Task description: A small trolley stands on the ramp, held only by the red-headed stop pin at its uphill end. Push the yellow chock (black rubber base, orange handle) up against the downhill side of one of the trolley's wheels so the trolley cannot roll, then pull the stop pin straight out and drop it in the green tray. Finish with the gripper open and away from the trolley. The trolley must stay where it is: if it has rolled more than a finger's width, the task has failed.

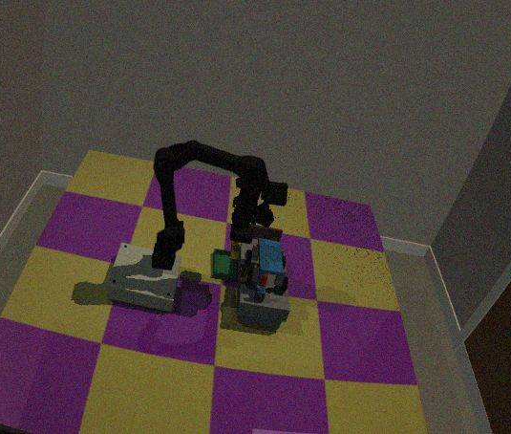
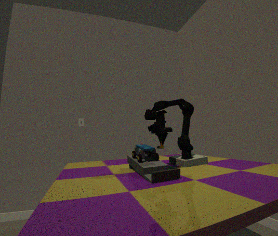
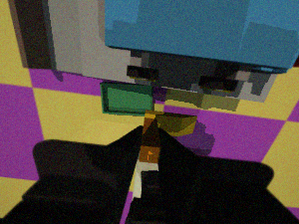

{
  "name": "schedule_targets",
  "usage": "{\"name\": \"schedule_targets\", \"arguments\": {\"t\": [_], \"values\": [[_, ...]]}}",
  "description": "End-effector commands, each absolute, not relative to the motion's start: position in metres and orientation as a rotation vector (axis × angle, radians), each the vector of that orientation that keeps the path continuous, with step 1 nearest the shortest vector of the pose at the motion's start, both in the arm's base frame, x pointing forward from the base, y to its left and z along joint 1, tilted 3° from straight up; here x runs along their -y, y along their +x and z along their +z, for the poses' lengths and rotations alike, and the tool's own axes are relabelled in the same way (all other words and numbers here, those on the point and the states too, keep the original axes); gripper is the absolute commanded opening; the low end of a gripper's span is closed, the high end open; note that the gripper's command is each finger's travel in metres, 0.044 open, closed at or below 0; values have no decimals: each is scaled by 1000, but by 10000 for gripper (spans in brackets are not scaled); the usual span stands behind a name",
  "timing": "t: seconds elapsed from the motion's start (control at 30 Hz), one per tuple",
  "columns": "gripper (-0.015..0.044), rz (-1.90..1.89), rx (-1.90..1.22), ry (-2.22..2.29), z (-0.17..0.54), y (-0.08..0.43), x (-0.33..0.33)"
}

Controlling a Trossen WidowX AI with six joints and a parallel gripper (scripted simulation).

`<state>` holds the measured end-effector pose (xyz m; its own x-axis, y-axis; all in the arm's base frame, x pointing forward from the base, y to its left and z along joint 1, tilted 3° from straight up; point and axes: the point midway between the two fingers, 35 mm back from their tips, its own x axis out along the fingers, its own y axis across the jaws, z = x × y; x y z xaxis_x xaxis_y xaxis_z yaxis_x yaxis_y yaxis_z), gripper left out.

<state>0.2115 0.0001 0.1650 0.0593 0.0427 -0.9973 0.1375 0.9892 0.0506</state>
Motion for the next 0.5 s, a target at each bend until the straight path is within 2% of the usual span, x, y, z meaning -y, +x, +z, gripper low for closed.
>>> {"name": "schedule_targets", "arguments": {"t": [0.0, 0.47], "values": [[0, -77, -1506, 146, 165, 216, -10], [0, -73, -1505, 149, 162, 230, -61]]}}
